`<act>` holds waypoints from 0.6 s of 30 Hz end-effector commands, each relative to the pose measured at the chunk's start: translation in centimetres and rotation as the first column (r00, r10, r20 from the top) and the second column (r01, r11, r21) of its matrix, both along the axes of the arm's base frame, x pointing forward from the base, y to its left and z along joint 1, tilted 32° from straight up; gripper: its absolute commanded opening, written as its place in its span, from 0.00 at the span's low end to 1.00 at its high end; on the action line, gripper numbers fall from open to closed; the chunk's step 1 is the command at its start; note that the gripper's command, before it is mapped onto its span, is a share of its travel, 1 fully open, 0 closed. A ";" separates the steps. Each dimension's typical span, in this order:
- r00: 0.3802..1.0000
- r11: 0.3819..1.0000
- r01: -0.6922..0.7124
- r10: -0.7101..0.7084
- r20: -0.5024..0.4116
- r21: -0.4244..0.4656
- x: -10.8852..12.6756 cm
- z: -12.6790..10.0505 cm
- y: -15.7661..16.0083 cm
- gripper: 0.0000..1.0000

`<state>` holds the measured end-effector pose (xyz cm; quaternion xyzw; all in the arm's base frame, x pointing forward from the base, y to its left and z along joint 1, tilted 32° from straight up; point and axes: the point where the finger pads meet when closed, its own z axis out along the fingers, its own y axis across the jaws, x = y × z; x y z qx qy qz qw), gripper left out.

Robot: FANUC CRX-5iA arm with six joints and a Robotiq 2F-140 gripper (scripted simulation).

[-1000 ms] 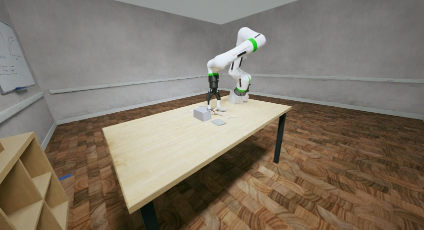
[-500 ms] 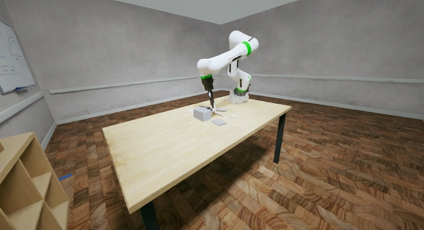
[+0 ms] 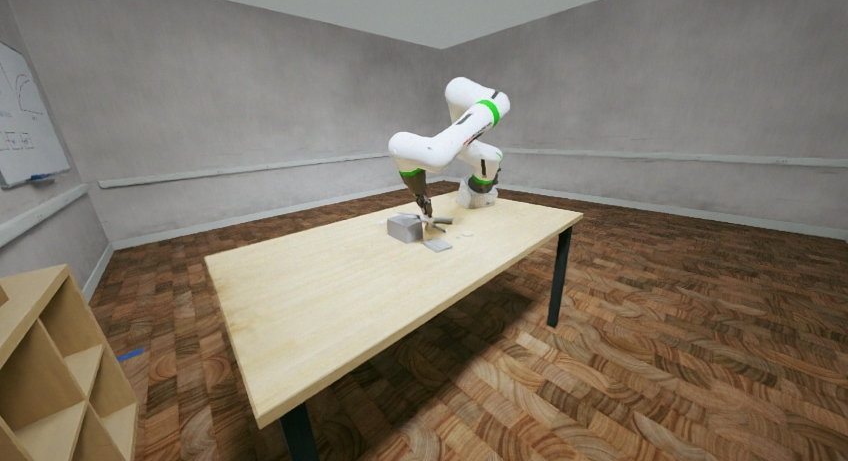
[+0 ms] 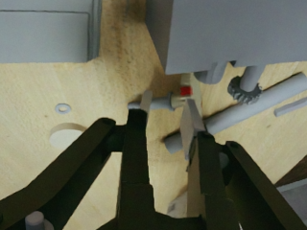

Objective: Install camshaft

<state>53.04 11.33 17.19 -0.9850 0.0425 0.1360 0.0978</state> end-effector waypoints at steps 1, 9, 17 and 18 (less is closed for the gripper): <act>0.966 0.963 -0.257 0.253 -0.057 -0.085 0.0 0.0 0.0 0.29; 0.881 0.870 -0.472 0.457 -0.125 -0.145 0.0 -0.1 0.0 0.29; 0.881 0.870 -0.471 0.457 -0.120 -0.145 -0.2 -0.5 -0.1 0.29; 0.881 0.870 -0.471 0.457 -0.120 -0.145 -0.3 -0.7 -0.1 0.29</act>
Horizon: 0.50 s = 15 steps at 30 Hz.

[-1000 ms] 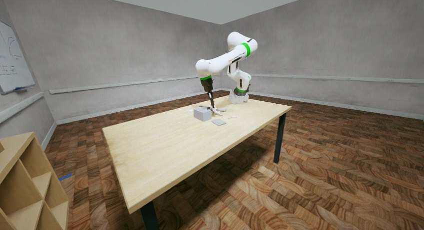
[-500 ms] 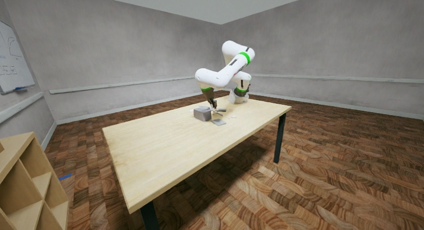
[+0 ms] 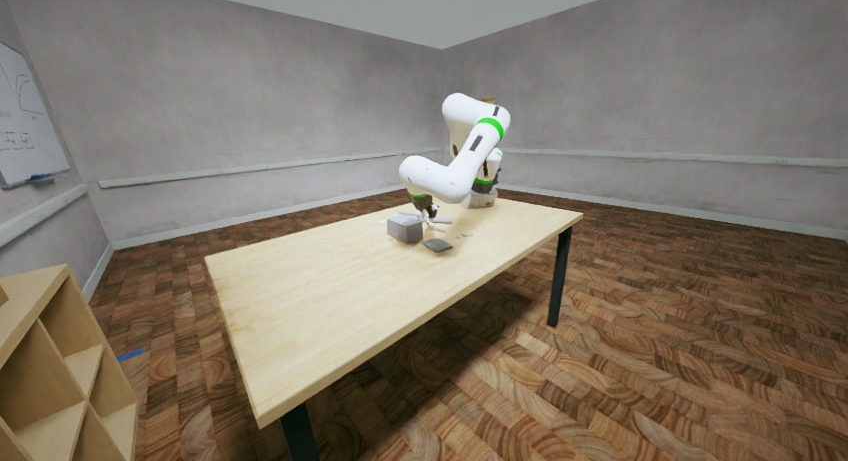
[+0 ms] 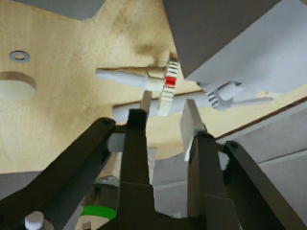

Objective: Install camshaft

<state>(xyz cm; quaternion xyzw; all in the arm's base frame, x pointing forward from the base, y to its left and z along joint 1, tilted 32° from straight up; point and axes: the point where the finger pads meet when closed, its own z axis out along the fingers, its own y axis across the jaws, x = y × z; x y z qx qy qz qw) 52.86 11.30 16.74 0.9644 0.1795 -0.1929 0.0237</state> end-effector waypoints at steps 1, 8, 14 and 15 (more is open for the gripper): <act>1.000 1.000 0.000 0.000 0.003 0.000 -0.1 -0.4 -0.1 0.29; 1.000 1.000 0.000 0.000 0.003 0.000 -0.6 -1.6 -0.3 0.29; 1.000 1.000 0.000 0.000 0.003 0.000 -1.0 -2.8 -0.4 0.29; 1.000 1.000 0.000 0.000 0.003 0.000 -1.1 -3.0 -0.5 0.29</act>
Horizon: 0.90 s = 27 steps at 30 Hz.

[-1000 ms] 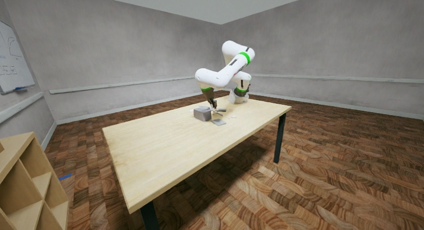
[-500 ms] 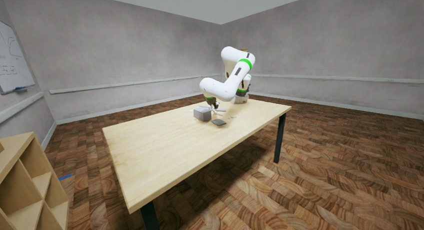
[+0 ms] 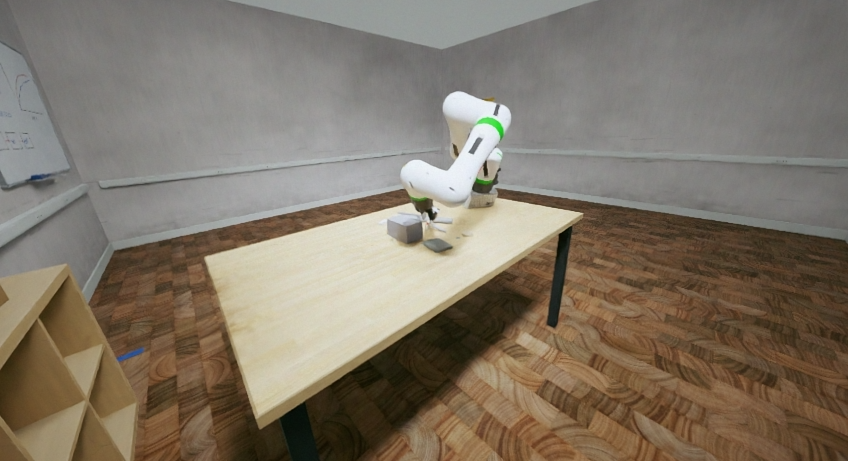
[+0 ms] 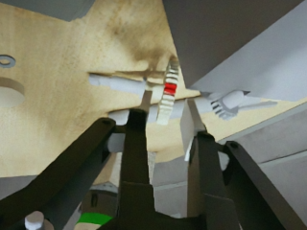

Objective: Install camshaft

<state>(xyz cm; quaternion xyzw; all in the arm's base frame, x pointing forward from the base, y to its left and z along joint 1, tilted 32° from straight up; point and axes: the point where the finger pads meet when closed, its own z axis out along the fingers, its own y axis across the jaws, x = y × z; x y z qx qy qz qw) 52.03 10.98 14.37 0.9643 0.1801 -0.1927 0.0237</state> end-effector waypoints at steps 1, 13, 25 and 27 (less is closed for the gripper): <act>1.000 1.000 0.001 -0.001 0.002 0.000 -0.3 -0.9 -0.2 0.29; 1.000 1.000 0.001 -0.001 0.002 0.000 -0.9 -2.6 -0.4 0.29; 1.000 1.000 0.001 -0.001 0.002 0.000 -1.0 -2.9 -0.4 0.29; 1.000 1.000 0.001 -0.001 0.002 0.000 -1.0 -2.9 -0.4 0.29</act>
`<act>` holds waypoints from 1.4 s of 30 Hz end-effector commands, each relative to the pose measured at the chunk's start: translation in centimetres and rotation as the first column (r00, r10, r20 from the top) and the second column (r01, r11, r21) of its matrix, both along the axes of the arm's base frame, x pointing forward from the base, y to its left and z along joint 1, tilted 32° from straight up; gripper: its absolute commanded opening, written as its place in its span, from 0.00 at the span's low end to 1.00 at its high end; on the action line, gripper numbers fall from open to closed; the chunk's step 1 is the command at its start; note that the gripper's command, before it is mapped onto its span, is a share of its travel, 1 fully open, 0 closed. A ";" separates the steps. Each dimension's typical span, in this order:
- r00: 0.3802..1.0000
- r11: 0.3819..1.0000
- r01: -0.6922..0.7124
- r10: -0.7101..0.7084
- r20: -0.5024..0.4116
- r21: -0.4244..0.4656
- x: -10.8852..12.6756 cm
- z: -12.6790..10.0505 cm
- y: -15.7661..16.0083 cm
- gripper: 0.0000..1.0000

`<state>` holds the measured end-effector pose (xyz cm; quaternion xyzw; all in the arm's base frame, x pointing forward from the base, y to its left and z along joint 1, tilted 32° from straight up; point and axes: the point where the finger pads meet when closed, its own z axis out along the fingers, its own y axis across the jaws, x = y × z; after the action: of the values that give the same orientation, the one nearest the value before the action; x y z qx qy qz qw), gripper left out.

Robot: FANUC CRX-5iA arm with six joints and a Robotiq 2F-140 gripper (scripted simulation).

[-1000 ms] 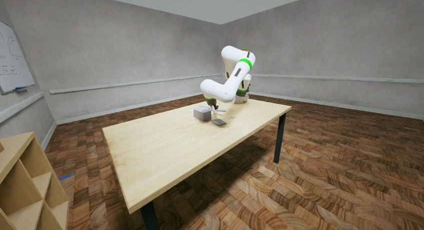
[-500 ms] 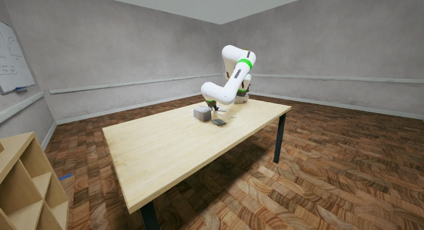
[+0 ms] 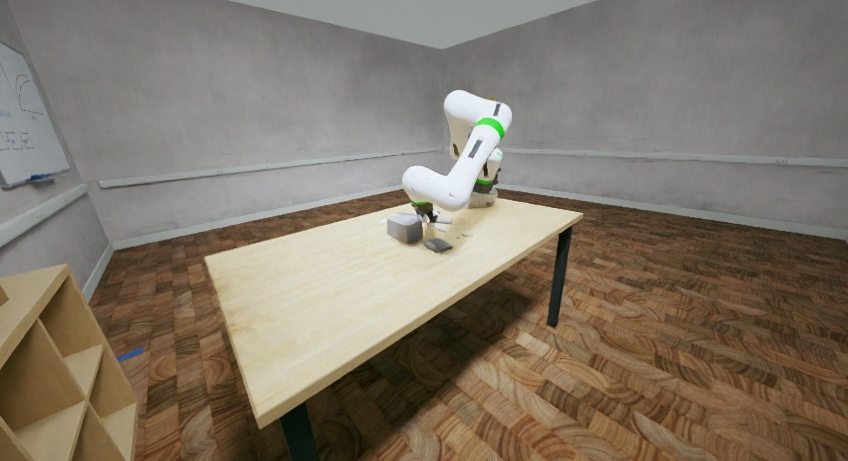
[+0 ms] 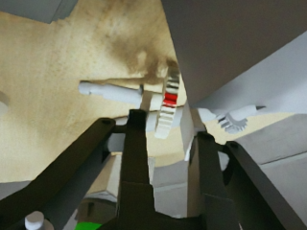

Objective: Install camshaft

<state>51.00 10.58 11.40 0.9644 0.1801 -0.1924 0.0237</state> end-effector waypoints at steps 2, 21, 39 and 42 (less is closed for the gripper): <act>1.000 1.000 0.001 -0.001 0.002 0.000 0.0 0.1 0.0 0.29; 1.000 1.000 0.001 -0.001 0.002 0.000 0.0 0.1 0.0 0.29; 1.000 1.000 0.001 -0.001 0.002 0.000 0.0 0.1 0.0 0.14; 1.000 1.000 0.001 -0.001 0.002 0.000 0.0 0.1 0.0 0.14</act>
<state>50.99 10.58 11.40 0.9644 0.1800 -0.1924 0.0238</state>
